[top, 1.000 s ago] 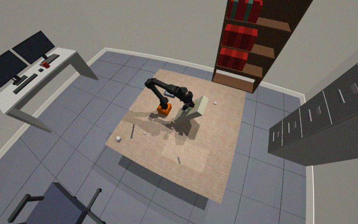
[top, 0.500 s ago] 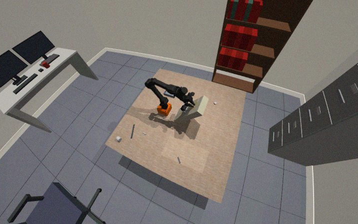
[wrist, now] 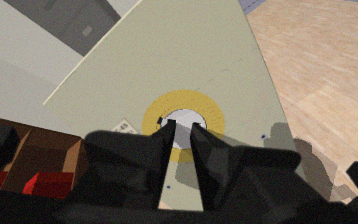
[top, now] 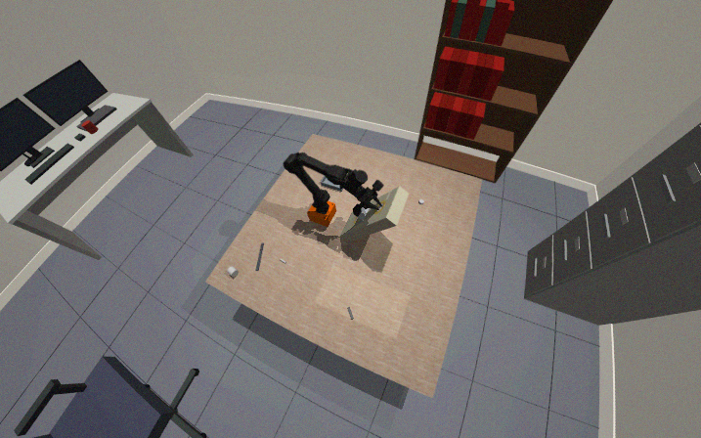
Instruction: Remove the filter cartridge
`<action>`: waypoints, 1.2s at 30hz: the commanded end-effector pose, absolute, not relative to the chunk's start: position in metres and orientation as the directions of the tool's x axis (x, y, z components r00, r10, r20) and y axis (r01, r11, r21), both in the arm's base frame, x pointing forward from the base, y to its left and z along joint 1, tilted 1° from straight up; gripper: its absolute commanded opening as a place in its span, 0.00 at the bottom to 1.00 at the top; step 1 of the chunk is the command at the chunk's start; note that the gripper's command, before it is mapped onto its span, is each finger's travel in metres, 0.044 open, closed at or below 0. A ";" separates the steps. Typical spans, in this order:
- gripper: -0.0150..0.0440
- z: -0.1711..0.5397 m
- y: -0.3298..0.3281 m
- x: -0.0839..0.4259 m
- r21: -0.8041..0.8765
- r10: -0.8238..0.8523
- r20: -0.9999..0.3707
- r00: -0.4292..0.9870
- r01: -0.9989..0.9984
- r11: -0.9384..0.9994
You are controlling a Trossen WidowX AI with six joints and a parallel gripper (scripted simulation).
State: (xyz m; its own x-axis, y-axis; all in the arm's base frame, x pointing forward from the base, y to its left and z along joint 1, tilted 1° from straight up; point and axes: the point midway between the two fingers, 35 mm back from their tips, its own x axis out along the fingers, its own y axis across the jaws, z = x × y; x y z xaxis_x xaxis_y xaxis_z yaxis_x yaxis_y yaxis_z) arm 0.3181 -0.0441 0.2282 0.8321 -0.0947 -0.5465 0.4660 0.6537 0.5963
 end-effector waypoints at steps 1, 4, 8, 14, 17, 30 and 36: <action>0.25 0.226 -0.045 0.321 0.681 -0.094 -0.547 0.832 0.507 0.529; 0.25 0.226 -0.045 0.321 0.728 -0.094 -0.547 0.832 0.528 0.438; 0.25 0.226 -0.045 0.321 0.777 -0.094 -0.547 0.832 0.546 0.314; 0.25 0.227 -0.044 0.321 0.782 -0.094 -0.547 0.832 0.548 0.298; 0.25 0.234 -0.044 0.312 0.778 -0.094 -0.547 0.832 0.547 0.309; 0.25 0.268 -0.037 0.258 0.756 -0.093 -0.551 0.829 0.544 0.365; 0.25 0.268 -0.037 0.258 0.756 -0.093 -0.551 0.829 0.544 0.365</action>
State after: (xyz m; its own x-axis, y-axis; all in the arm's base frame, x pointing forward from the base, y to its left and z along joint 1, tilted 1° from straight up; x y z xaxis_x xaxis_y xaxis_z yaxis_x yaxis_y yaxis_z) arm 0.2596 -0.0382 0.2622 0.8211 -0.0970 -0.5624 0.5564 0.3554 0.7511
